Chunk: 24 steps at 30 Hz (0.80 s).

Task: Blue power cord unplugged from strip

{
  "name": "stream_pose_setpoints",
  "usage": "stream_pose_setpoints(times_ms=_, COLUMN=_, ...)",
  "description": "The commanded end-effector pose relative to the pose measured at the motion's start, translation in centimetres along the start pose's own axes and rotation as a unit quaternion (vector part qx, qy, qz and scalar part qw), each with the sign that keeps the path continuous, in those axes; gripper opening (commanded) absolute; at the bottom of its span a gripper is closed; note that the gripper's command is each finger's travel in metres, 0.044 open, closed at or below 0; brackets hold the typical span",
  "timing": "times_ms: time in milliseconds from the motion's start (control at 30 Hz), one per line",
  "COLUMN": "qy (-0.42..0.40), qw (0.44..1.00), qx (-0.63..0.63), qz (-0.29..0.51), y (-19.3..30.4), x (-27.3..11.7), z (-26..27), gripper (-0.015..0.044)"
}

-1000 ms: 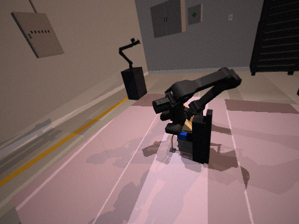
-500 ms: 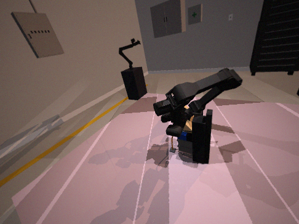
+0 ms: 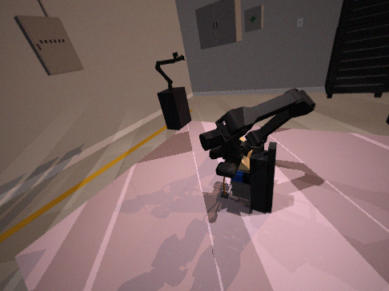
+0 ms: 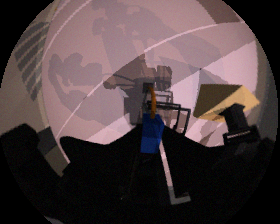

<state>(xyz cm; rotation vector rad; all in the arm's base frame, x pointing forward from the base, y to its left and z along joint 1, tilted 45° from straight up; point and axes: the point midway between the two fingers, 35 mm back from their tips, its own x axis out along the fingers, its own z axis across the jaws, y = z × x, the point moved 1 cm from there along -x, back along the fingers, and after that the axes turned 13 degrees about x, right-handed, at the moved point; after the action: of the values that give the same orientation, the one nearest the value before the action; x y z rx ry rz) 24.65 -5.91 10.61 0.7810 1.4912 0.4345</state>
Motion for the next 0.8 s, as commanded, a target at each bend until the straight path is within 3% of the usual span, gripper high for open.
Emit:
stream_pose_setpoints(times_ms=0, qy=-0.001, qw=1.000, qx=0.000, qz=-0.001, y=-0.5, x=-0.1, z=0.2, gripper=0.0000)
stream_pose_setpoints(times_ms=767, qy=-0.003, qw=1.000, qx=0.001, qz=-0.002, y=-4.1, x=-0.4, z=1.1, gripper=0.0000)
